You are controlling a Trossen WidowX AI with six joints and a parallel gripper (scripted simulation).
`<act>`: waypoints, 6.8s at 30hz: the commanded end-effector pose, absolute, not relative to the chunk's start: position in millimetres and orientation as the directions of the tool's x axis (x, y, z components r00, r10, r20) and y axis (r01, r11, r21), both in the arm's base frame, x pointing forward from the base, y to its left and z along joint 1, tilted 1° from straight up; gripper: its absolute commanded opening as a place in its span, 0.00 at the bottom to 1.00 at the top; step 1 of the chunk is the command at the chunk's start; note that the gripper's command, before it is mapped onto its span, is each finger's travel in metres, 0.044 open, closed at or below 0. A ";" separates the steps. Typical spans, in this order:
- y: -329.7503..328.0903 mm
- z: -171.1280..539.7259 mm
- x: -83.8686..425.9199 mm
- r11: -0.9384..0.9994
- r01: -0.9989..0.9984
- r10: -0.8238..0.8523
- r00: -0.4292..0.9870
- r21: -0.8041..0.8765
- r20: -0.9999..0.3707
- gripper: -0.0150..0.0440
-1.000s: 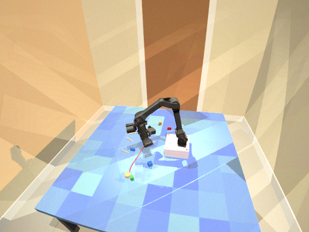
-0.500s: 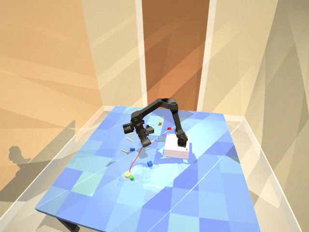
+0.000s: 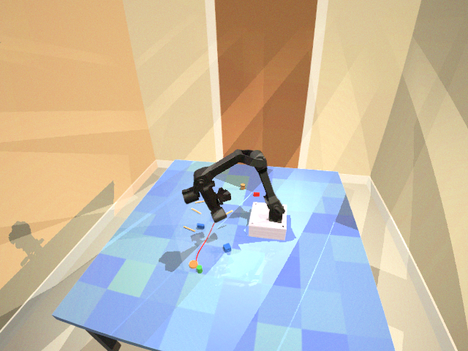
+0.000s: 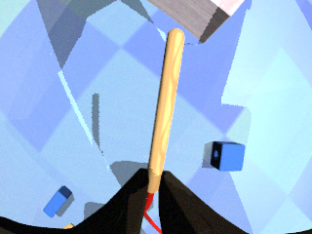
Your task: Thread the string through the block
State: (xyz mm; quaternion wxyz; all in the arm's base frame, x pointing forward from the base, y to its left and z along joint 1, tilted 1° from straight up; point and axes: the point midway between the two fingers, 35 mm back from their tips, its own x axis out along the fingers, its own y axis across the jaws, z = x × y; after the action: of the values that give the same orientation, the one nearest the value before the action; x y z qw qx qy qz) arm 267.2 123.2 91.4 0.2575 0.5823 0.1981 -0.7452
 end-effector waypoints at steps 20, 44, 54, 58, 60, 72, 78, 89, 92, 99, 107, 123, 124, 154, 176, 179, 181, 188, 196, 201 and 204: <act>130.3 101.0 269.3 -0.533 0.842 -0.176 -0.212 -0.088 -0.961 0.25; 129.6 101.1 271.3 0.246 0.935 -0.162 -0.220 -0.255 -0.962 0.25; 129.3 101.2 272.1 0.554 0.787 -0.156 -0.223 -0.272 -0.962 0.25; 129.2 101.2 272.4 0.661 0.700 -0.154 -0.224 -0.268 -0.962 0.25; 129.1 101.2 272.6 0.710 0.652 -0.152 -0.225 -0.265 -0.962 0.25; 128.7 101.3 273.6 0.927 0.308 -0.145 -0.228 -0.213 -0.963 0.25; 128.6 101.3 274.1 0.979 0.113 -0.142 -0.230 -0.171 -0.963 0.25; 128.2 101.4 275.0 0.965 -0.250 -0.135 -0.233 -0.075 -0.963 0.25; 128.1 101.4 275.3 0.937 -0.345 -0.133 -0.234 -0.046 -0.963 0.25; 127.9 101.4 275.8 0.834 -0.551 -0.129 -0.236 0.023 -0.963 0.25; 127.6 101.4 276.5 0.658 -0.747 -0.124 -0.239 0.100 -0.963 0.25; 127.0 101.4 278.2 0.172 -0.960 -0.115 -0.242 0.220 -0.964 0.25; 127.0 101.4 278.3 0.139 -0.964 -0.114 -0.242 0.226 -0.964 0.25; 125.9 101.5 280.7 -0.774 -0.589 -0.096 -0.251 0.231 -0.963 0.25; 125.1 101.7 282.4 -0.994 0.095 -0.082 -0.258 0.060 -0.963 0.25; 125.0 101.7 282.6 -0.981 0.194 -0.081 -0.258 0.030 -0.963 0.25; 124.9 101.7 282.7 -0.968 0.252 -0.079 -0.259 0.012 -0.963 0.25; 124.6 101.7 283.7 -0.969 0.247 -0.071 -0.260 0.005 -0.963 0.25; 120.2 102.3 295.5 -0.997 -0.078 0.028 -0.268 -0.007 -0.963 0.25; 119.8 102.4 296.5 -0.994 -0.106 0.036 -0.268 -0.008 -0.963 0.25; 119.2 102.4 298.7 -0.986 -0.169 0.055 -0.262 -0.010 -0.963 0.25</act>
State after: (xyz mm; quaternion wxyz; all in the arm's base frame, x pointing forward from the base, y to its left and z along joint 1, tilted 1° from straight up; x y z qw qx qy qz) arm 296.0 119.4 101.9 -0.0476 0.6029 -0.0334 -0.7957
